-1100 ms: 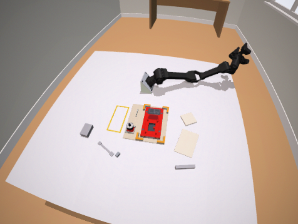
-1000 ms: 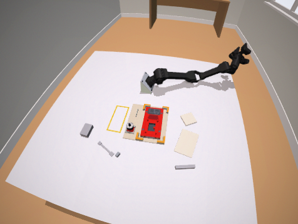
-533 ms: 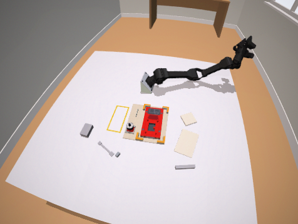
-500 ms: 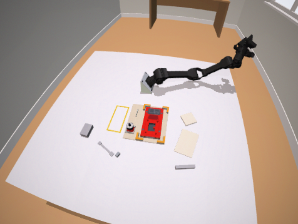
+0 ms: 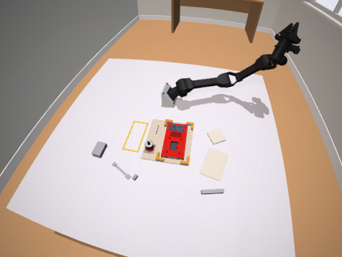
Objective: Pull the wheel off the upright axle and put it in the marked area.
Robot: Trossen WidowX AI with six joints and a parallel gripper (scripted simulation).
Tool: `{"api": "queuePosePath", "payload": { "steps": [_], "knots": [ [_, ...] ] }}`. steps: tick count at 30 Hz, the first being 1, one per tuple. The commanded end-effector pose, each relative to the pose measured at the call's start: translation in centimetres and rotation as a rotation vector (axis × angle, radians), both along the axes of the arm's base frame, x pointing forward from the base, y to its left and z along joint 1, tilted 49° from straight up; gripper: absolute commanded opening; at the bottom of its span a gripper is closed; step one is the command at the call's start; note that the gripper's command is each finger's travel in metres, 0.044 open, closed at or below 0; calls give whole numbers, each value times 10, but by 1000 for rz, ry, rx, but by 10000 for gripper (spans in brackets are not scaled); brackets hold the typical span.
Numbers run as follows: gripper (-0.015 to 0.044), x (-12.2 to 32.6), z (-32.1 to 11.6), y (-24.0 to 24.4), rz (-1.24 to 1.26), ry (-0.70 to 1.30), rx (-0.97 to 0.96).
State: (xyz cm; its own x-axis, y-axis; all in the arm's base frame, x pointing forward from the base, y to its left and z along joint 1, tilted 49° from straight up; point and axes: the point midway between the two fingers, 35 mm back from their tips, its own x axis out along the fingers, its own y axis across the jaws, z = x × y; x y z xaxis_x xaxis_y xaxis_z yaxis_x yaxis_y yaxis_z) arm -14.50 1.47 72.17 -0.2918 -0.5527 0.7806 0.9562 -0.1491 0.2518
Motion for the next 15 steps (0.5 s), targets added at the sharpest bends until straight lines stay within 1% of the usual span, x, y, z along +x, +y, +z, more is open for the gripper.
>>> {"api": "queuePosePath", "payload": {
  "steps": [1,8,15],
  "knots": [
    [300,46,6,-37,83,96,42],
    [300,106,6,-80,206,211,103],
    [300,167,-4,-119,337,319,178]
  ]
}}
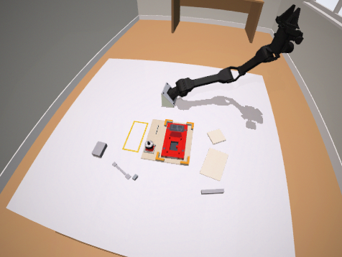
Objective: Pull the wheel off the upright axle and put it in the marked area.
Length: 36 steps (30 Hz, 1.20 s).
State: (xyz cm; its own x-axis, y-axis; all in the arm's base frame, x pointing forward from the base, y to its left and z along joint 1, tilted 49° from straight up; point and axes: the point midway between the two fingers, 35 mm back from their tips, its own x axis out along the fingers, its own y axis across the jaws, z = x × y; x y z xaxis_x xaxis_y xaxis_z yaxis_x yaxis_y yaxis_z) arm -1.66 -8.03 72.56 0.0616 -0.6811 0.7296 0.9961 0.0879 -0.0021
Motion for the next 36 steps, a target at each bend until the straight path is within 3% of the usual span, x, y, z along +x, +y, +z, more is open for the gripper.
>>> {"api": "queuePosePath", "payload": {
  "steps": [1,18,36],
  "knots": [
    [300,48,-10,-29,98,82,62],
    [300,204,-83,-102,426,345,327],
    [300,343,-203,-119,751,564,680]
  ]
}}
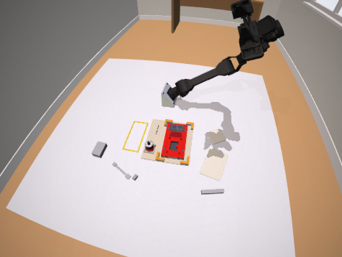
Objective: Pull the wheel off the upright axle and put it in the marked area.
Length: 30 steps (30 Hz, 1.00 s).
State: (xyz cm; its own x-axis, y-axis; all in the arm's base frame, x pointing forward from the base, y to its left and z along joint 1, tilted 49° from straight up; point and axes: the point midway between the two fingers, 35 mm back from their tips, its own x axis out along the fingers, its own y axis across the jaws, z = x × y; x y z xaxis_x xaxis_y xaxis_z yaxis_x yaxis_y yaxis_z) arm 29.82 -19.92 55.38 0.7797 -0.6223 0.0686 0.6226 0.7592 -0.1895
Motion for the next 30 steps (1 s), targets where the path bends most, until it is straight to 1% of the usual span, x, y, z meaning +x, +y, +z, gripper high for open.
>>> {"api": "queuePosePath", "payload": {
  "steps": [1,6,17,23,30],
  "knots": [
    [300,32,-37,0,70,70,105],
    [300,58,-73,0,125,140,218],
    [300,104,-169,15,213,315,527],
    [300,122,-231,27,242,437,749],
    [300,131,-302,47,235,585,1033]
  ]
}}
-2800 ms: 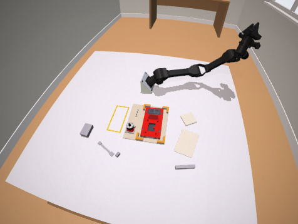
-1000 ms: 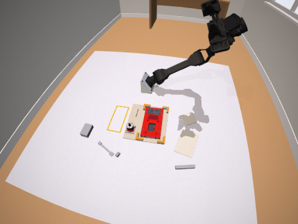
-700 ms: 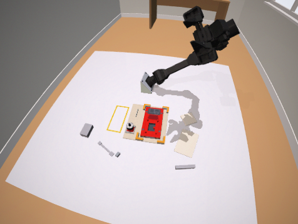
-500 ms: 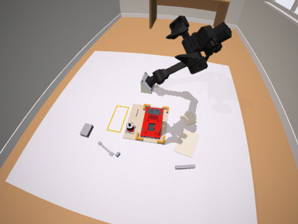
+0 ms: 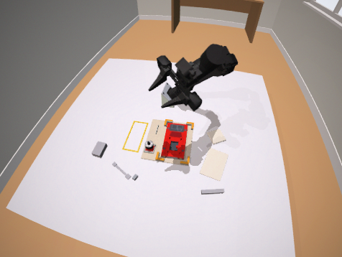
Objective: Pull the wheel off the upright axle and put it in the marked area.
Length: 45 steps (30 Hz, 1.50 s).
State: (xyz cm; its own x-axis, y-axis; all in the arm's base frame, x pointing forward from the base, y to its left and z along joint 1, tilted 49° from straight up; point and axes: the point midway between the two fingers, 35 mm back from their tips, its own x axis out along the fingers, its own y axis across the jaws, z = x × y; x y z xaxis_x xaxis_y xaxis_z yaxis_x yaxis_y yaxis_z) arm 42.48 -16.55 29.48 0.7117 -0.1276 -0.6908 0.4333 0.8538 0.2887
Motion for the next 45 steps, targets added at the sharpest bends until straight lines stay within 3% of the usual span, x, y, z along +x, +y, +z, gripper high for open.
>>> {"api": "queuePosePath", "payload": {
  "steps": [1,14,24,45],
  "knots": [
    [300,4,-53,17,-5,142,195],
    [300,-14,-169,73,-143,585,725],
    [300,-48,-236,127,-436,1057,1156],
    [300,-46,-246,130,-462,1089,1181]
  ]
}}
